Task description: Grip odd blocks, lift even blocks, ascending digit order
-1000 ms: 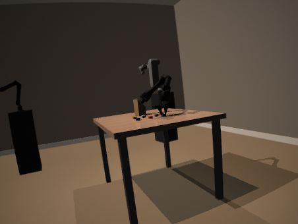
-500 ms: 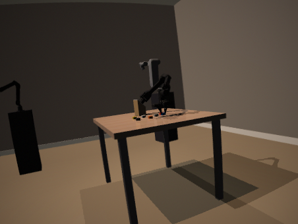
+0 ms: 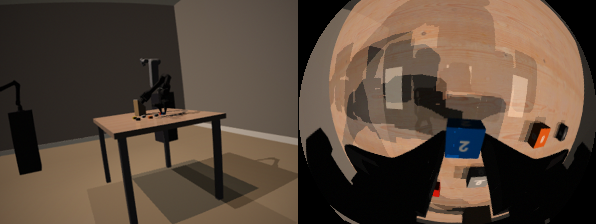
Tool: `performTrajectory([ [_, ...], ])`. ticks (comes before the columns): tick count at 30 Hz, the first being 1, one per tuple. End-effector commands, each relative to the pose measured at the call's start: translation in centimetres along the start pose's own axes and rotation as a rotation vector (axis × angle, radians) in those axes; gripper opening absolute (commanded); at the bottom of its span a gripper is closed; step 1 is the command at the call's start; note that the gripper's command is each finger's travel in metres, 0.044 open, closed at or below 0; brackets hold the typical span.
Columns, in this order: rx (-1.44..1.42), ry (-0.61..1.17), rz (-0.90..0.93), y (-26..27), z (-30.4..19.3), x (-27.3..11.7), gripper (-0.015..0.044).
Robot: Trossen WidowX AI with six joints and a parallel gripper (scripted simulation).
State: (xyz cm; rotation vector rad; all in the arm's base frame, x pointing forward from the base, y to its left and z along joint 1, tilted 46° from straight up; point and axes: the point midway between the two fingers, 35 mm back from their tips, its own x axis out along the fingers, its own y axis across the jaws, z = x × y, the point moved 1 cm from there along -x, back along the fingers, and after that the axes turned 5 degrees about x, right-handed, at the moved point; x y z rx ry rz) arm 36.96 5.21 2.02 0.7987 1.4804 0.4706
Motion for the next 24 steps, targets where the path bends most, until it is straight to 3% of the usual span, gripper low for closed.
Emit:
performTrajectory([
  [1,-0.005,0.001,0.0,0.0,0.0,0.2,0.012],
  [19,-0.005,0.001,0.001,0.0,0.0,1.5,0.012],
  [24,-0.005,0.001,0.001,0.0,0.0,1.5,0.0251],
])
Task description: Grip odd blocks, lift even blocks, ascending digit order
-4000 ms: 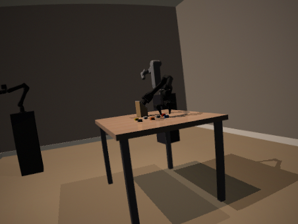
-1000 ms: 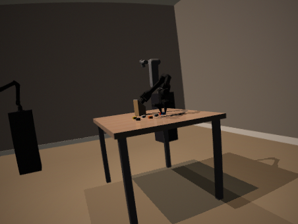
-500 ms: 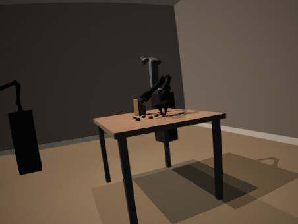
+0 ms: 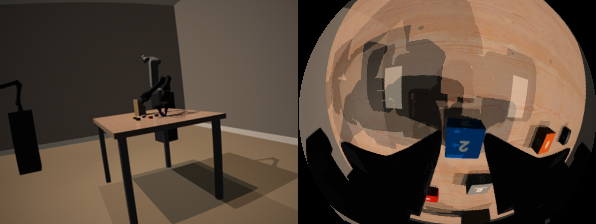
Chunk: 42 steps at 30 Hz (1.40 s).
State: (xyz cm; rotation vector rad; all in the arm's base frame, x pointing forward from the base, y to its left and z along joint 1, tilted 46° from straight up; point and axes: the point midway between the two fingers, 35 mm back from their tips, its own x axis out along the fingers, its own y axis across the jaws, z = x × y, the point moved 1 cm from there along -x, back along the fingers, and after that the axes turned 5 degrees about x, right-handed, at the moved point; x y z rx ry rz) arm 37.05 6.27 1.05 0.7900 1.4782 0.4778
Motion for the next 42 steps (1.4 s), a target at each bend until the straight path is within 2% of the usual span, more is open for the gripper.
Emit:
performTrajectory([
  [1,0.005,0.0,0.002,0.0,0.0,0.0,0.0278],
  [6,0.005,0.0,0.002,0.0,0.0,0.0,0.04],
  [9,0.005,0.0,0.001,0.0,0.0,-0.2,0.04],
  [12,0.005,0.0,0.0,0.0,0.0,-3.3,0.04],
  [15,0.005,0.0,0.0,0.0,0.0,-3.6,0.04],
  [17,0.001,-0.004,-0.003,-0.1,0.2,-4.7,0.0348],
  [22,0.005,-0.001,-0.004,-0.1,0.1,-11.4,0.0216],
  [26,0.006,0.0,-0.004,-0.1,0.0,-11.7,0.012],
  [34,0.006,0.0,-0.004,0.0,-0.2,-11.7,0.012],
  [42,0.01,0.004,-0.003,2.0,-9.1,-12.2,0.012],
])
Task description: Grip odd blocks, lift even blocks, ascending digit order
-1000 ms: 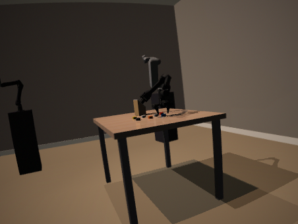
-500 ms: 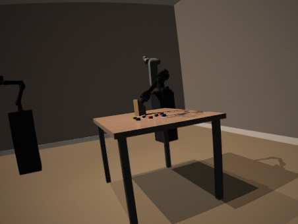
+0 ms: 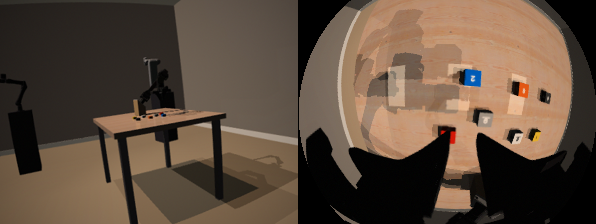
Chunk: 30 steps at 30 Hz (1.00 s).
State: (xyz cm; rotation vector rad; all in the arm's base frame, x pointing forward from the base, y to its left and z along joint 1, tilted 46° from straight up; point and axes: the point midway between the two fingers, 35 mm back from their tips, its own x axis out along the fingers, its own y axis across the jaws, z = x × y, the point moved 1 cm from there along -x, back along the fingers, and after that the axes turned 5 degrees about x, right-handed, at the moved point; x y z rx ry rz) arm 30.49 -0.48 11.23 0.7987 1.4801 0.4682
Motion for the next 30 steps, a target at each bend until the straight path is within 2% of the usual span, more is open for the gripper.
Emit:
performTrajectory([
  [1,-0.001,0.007,-0.002,0.4,-4.2,0.3,0.012],
  [4,0.0,0.008,-0.002,0.5,-7.2,0.7,0.012],
  [8,0.0,0.008,-0.002,0.5,-7.4,0.7,0.012],
  [10,0.001,0.007,-0.005,0.5,-7.2,1.8,0.0172],
  [15,0.0,0.007,0.001,0.6,-7.4,8.6,0.0304],
  [19,-0.001,0.008,0.002,0.6,-7.5,8.8,0.04],
  [30,-0.001,0.008,0.001,0.6,-7.4,10.2,0.04],
])
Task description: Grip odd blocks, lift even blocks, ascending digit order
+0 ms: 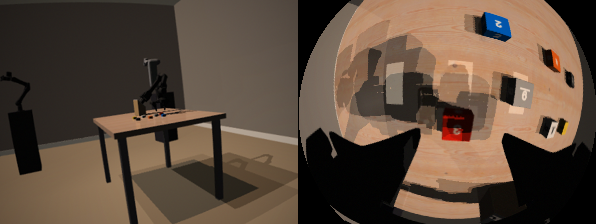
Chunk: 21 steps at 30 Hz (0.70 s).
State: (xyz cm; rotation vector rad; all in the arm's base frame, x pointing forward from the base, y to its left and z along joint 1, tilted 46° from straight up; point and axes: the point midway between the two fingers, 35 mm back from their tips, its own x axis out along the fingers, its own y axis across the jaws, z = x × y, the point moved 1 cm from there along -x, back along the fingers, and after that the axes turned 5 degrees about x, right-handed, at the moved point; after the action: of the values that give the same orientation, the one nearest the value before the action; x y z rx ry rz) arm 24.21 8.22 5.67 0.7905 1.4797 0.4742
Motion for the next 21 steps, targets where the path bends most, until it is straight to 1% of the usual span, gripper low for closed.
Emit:
performTrajectory([
  [1,0.008,0.005,0.002,0.0,-0.1,0.7,0.04],
  [16,0.008,0.006,0.005,0.0,-0.3,2.8,0.04],
  [21,0.008,0.006,0.005,0.0,-0.3,2.8,0.0269],
])
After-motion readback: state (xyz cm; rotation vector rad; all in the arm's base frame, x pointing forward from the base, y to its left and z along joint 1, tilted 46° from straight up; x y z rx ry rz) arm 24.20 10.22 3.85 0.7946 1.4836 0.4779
